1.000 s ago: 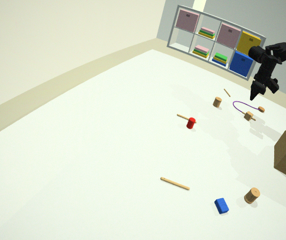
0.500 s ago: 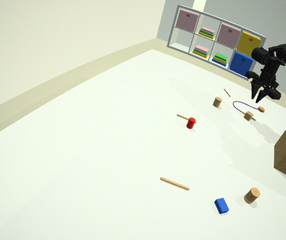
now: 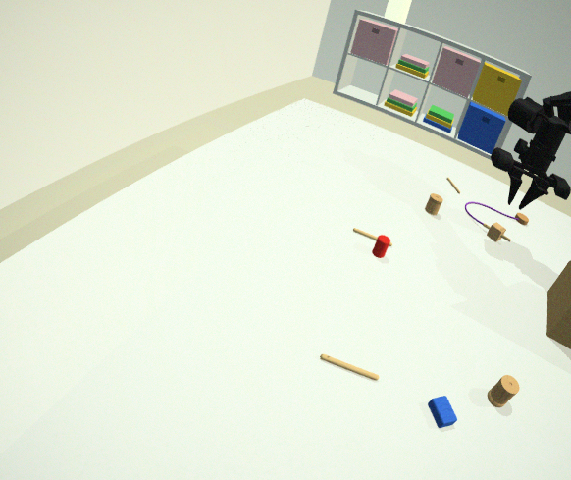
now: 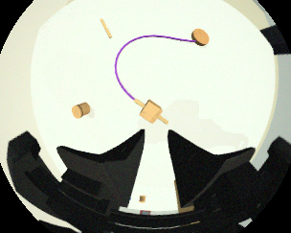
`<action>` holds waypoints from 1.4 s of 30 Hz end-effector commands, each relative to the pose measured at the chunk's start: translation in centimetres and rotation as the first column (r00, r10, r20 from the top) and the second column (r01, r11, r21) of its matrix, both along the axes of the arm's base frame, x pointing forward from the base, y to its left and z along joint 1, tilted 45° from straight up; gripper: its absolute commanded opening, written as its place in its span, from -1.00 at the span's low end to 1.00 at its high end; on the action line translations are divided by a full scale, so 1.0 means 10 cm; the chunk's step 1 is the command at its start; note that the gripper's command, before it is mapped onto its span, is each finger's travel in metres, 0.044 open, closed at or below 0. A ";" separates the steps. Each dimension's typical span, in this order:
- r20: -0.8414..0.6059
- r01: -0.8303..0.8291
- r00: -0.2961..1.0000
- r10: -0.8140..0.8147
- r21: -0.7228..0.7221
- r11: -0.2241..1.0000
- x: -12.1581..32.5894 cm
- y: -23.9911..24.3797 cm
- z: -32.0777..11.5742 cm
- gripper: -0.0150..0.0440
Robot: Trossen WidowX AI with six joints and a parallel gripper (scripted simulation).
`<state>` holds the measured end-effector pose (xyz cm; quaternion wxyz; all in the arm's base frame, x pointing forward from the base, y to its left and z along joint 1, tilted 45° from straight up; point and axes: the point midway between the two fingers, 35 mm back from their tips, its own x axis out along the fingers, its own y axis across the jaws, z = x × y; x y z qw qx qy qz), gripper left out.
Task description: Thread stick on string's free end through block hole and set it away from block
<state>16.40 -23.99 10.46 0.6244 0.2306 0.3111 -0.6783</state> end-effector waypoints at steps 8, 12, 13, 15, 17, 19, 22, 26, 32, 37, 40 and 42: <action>-0.552 -0.554 0.541 0.634 0.333 0.763 -0.16 0.10 -0.07 -0.07; -0.552 -0.554 0.541 0.634 0.333 0.763 -0.16 0.10 -0.07 -0.07; -0.552 -0.554 0.541 0.634 0.333 0.763 -0.16 0.10 -0.07 -0.07; -0.552 -0.554 0.541 0.634 0.333 0.763 -0.16 0.10 -0.07 -0.07; -0.552 -0.554 0.541 0.634 0.333 0.763 -0.16 0.10 -0.07 -0.07; -0.552 -0.554 0.541 0.634 0.333 0.763 -0.16 0.10 -0.07 -0.07; -0.552 -0.554 0.541 0.634 0.333 0.763 -0.16 0.09 -0.07 -0.07; -0.552 -0.553 0.542 0.634 0.334 0.763 -0.16 0.06 -0.10 -0.07; -0.551 -0.553 0.542 0.635 0.335 0.763 -0.16 -0.01 -0.17 -0.07; -0.550 -0.553 0.542 0.635 0.335 0.763 -0.16 -0.07 -0.23 -0.07; -0.550 -0.553 0.542 0.635 0.335 0.763 -0.16 -0.11 -0.26 -0.07; -0.550 -0.553 0.542 0.635 0.336 0.763 -0.16 -0.13 -0.29 -0.07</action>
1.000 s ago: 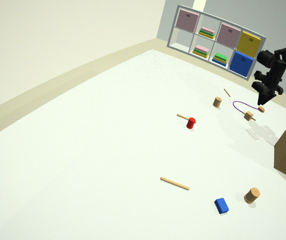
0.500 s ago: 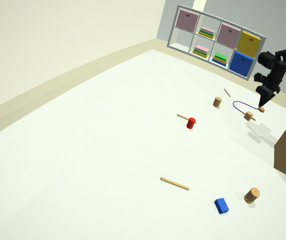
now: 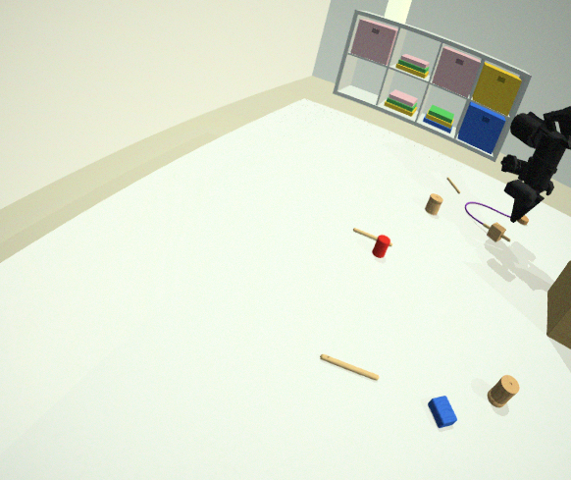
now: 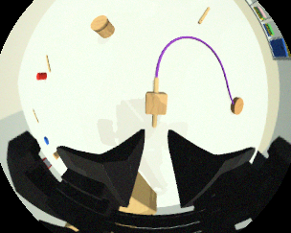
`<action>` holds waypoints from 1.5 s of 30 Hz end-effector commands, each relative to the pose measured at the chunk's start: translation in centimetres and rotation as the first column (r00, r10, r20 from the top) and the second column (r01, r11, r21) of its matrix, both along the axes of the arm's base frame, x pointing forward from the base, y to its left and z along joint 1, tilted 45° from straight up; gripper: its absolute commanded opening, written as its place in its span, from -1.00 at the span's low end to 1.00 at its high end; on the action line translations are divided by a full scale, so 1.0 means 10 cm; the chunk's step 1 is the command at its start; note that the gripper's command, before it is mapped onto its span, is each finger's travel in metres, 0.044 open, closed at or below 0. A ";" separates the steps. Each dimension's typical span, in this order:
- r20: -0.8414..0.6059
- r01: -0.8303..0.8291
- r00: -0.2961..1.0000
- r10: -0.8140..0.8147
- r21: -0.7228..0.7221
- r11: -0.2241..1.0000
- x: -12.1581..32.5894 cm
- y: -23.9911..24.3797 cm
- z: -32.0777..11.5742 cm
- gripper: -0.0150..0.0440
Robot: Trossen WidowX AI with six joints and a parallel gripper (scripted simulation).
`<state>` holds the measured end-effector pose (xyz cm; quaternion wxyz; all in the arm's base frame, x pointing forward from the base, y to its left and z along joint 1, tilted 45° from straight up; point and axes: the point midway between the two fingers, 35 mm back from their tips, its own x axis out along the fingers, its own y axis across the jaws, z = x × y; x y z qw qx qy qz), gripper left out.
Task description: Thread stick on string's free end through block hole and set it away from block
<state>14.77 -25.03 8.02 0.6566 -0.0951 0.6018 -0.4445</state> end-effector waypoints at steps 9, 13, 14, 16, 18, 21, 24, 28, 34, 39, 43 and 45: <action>0.000 -0.004 1.000 0.004 0.006 1.000 -0.02 -0.13 -0.15 -0.07; 0.000 -0.004 1.000 0.004 0.005 1.000 -0.03 -0.17 -0.19 -0.07; 0.000 -0.004 1.000 0.004 0.005 1.000 -0.03 -0.18 -0.20 -0.07; 0.000 -0.004 1.000 0.004 0.004 1.000 -0.04 -0.20 -0.23 -0.07; -0.001 -0.004 1.000 0.004 0.004 1.000 -0.05 -0.23 -0.25 -0.07; -0.001 -0.005 1.000 0.005 0.003 1.000 -0.06 -0.26 -0.28 -0.07; -0.002 -0.005 1.000 0.005 0.002 1.000 -0.07 -0.29 -0.32 -0.07; -0.002 -0.005 1.000 0.005 0.001 1.000 -0.09 -0.33 -0.36 -0.07; -0.003 -0.005 1.000 0.005 0.000 1.000 -0.10 -0.36 -0.39 -0.07; -0.005 0.000 1.000 0.000 -0.003 1.000 -0.11 -0.35 -0.37 -0.49; -0.005 0.000 1.000 0.000 -0.003 1.000 -0.11 -0.35 -0.37 -0.49; -0.005 0.000 1.000 0.000 -0.003 1.000 -0.11 -0.35 -0.37 -0.49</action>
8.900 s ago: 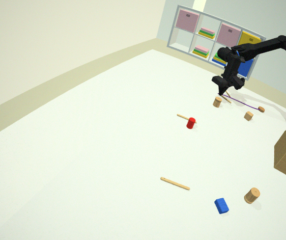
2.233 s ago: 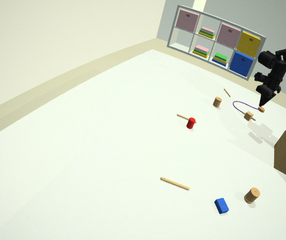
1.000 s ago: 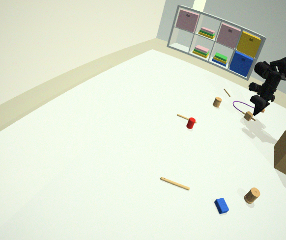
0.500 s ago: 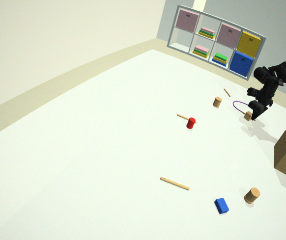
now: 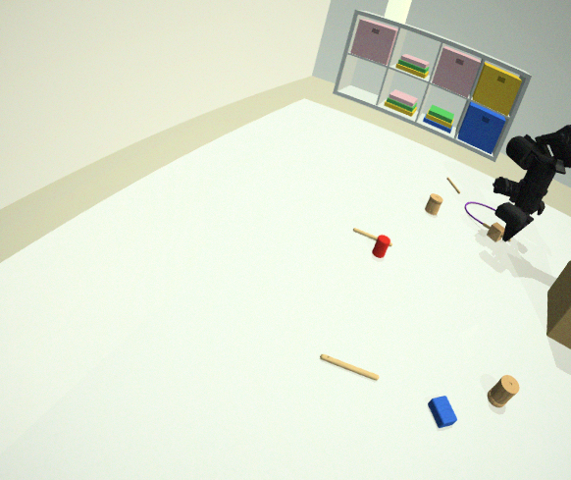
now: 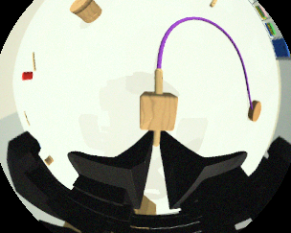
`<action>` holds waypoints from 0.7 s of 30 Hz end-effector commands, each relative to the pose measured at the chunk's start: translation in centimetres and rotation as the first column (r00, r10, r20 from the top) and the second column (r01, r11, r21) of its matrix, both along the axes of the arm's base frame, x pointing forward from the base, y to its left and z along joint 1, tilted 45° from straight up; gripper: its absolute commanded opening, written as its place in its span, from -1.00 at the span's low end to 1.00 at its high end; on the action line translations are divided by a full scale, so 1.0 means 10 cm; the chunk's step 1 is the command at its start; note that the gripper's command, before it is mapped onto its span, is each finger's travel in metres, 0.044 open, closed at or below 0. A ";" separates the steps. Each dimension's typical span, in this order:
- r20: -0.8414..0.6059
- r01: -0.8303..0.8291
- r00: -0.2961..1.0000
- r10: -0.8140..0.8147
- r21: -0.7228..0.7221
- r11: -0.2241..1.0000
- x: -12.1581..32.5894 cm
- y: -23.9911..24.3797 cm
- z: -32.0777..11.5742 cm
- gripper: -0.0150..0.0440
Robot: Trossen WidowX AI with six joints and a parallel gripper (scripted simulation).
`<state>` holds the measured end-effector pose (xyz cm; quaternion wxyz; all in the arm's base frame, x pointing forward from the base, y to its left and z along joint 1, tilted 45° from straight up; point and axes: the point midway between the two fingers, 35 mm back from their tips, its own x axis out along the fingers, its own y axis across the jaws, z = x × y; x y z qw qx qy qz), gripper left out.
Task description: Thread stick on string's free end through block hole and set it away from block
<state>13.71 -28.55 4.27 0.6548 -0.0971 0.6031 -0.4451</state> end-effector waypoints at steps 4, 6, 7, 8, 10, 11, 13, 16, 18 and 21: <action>0.011 -0.007 1.000 0.007 -0.007 1.000 0.00 0.00 -0.01 -0.49; 0.024 -0.018 1.000 0.018 -0.016 1.000 -0.01 0.00 -0.01 -0.49; 0.032 -0.025 0.999 0.026 -0.023 0.999 -0.01 0.00 -0.02 -0.49; 0.042 -0.033 0.999 0.035 -0.031 0.999 -0.01 -0.01 -0.02 -0.49; 0.060 -0.050 0.997 0.053 -0.050 0.998 -0.02 -0.01 -0.03 -0.49; 0.065 -0.055 0.996 0.058 -0.055 0.997 -0.02 -0.01 -0.03 -0.49; 0.065 -0.056 0.996 0.060 -0.058 0.997 -0.02 -0.01 -0.03 -0.49; 0.065 -0.055 0.996 0.059 -0.059 0.997 -0.03 0.00 -0.03 -0.49; 0.064 -0.055 0.996 0.059 -0.060 0.997 -0.04 0.00 -0.04 -0.49; 0.064 -0.055 0.996 0.059 -0.061 0.997 -0.06 0.01 -0.04 -0.49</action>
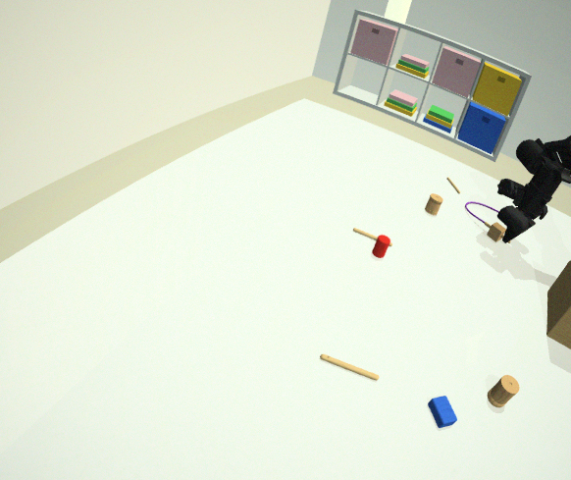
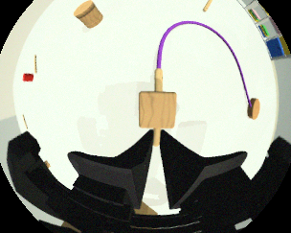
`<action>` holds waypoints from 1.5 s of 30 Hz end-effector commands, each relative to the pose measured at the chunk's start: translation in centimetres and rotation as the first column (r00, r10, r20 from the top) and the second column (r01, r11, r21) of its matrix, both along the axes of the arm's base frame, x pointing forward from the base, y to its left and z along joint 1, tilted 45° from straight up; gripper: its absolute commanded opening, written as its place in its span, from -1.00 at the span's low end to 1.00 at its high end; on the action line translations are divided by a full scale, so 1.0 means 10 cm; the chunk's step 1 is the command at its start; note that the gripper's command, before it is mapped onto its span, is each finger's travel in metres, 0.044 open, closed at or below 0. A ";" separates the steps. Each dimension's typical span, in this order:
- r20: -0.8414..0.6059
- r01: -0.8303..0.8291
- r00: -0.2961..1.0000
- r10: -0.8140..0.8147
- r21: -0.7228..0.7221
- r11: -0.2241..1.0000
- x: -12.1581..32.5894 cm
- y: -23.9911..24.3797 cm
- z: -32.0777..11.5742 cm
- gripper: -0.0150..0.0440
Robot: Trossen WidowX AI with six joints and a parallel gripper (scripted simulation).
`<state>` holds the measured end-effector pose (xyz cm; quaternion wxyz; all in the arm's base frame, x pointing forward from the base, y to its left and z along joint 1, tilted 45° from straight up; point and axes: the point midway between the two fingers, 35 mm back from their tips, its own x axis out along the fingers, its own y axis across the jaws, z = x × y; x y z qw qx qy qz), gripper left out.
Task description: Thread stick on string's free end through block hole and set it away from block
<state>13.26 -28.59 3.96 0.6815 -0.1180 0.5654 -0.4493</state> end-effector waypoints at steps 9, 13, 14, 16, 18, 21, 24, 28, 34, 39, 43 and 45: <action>-0.002 -0.004 1.000 0.004 -0.004 1.000 -0.10 0.08 -0.05 -0.49; -0.004 -0.004 1.000 0.004 -0.005 1.000 -0.15 0.10 -0.07 -0.49; -0.004 -0.003 1.000 0.003 -0.006 1.000 -0.16 0.10 -0.07 -0.49; -0.004 -0.003 1.000 0.003 -0.007 1.000 -0.18 0.11 -0.07 -0.49; -0.005 -0.003 1.000 0.003 -0.008 1.000 -0.20 0.12 -0.08 -0.49; -0.006 -0.002 1.000 0.002 -0.009 1.000 -0.24 0.14 -0.09 -0.49; -0.007 -0.002 1.000 0.002 -0.011 1.000 -0.27 0.15 -0.10 -0.49; -0.009 -0.001 1.000 0.001 -0.013 1.000 -0.31 0.17 -0.12 -0.49; -0.010 0.000 1.000 0.000 -0.015 1.000 -0.38 0.21 -0.14 -0.49; -0.012 0.000 1.000 -0.001 -0.018 1.000 -0.43 0.23 -0.16 -0.49; -0.013 0.002 1.000 -0.002 -0.019 1.000 -0.47 0.25 -0.17 -0.49; -0.014 0.002 1.000 -0.003 -0.020 1.000 -0.49 0.27 -0.18 -0.49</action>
